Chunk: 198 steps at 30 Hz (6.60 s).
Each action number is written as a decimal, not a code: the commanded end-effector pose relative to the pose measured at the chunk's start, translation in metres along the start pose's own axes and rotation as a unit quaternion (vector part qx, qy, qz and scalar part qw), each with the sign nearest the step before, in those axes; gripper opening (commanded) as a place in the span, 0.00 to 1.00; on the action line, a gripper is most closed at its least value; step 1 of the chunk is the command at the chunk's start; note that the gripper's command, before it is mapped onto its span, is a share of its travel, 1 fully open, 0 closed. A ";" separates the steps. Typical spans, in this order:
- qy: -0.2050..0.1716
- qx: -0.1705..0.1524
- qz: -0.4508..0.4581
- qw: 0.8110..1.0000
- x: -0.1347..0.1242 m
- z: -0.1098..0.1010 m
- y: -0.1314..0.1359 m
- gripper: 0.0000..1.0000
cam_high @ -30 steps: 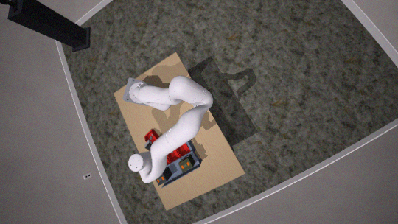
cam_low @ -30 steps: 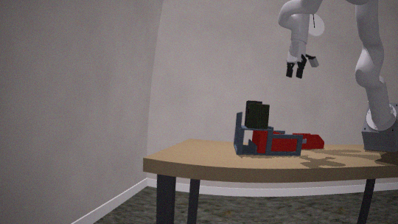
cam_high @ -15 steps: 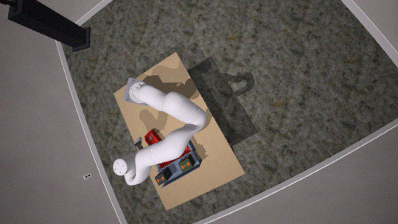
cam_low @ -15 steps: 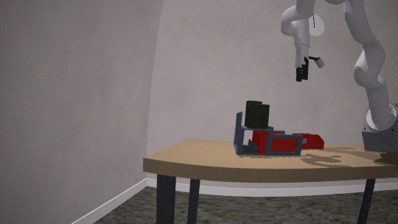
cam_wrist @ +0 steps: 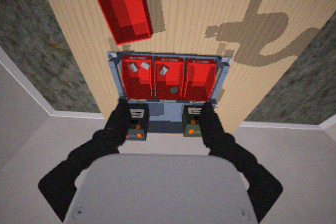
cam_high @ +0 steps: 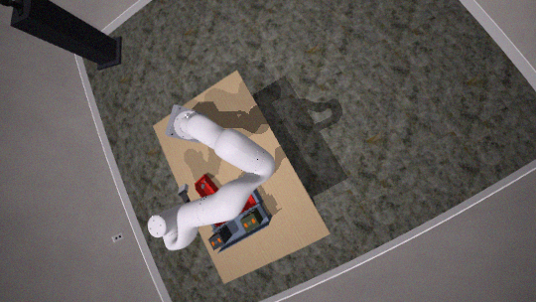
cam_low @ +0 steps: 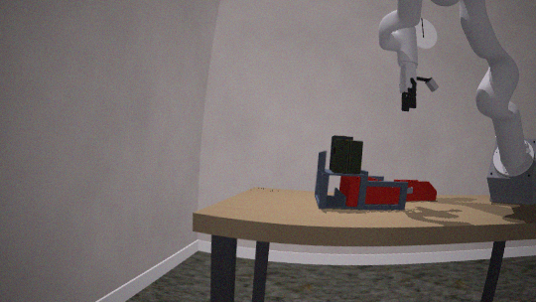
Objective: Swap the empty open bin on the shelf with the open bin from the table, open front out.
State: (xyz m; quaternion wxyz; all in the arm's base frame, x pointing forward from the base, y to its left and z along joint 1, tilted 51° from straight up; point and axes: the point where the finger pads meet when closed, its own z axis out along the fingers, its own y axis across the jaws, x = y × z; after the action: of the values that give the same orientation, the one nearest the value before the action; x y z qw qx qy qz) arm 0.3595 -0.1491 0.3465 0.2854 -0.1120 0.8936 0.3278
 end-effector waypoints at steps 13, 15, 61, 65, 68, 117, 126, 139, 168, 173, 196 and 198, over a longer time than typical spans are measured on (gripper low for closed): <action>0.001 0.001 0.001 1.000 -0.001 0.038 -0.001 1.00; 0.001 0.001 0.001 1.000 -0.001 0.049 -0.002 1.00; 0.001 0.001 0.001 1.000 -0.002 0.093 -0.003 1.00; 0.001 0.001 0.001 1.000 -0.002 0.093 -0.003 1.00; 0.001 0.001 0.001 1.000 -0.002 0.093 -0.003 1.00; 0.001 0.001 0.001 1.000 -0.002 0.093 -0.003 0.00; 0.001 0.001 0.001 1.000 -0.002 0.093 -0.003 0.00; 0.000 0.001 -0.014 1.000 0.003 0.101 -0.026 0.00; 0.001 0.001 -0.102 0.995 0.075 0.164 -0.157 0.00; 0.001 0.001 -0.102 0.995 0.076 0.165 -0.158 0.00; 0.001 0.001 -0.102 0.995 0.076 0.165 -0.158 0.26; 0.001 0.001 -0.102 0.995 0.076 0.165 -0.158 0.26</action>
State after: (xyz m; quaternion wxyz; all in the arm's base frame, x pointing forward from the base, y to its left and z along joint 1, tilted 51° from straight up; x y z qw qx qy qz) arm 0.4309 -0.1625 0.1173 0.3163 -0.2029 0.8780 0.2965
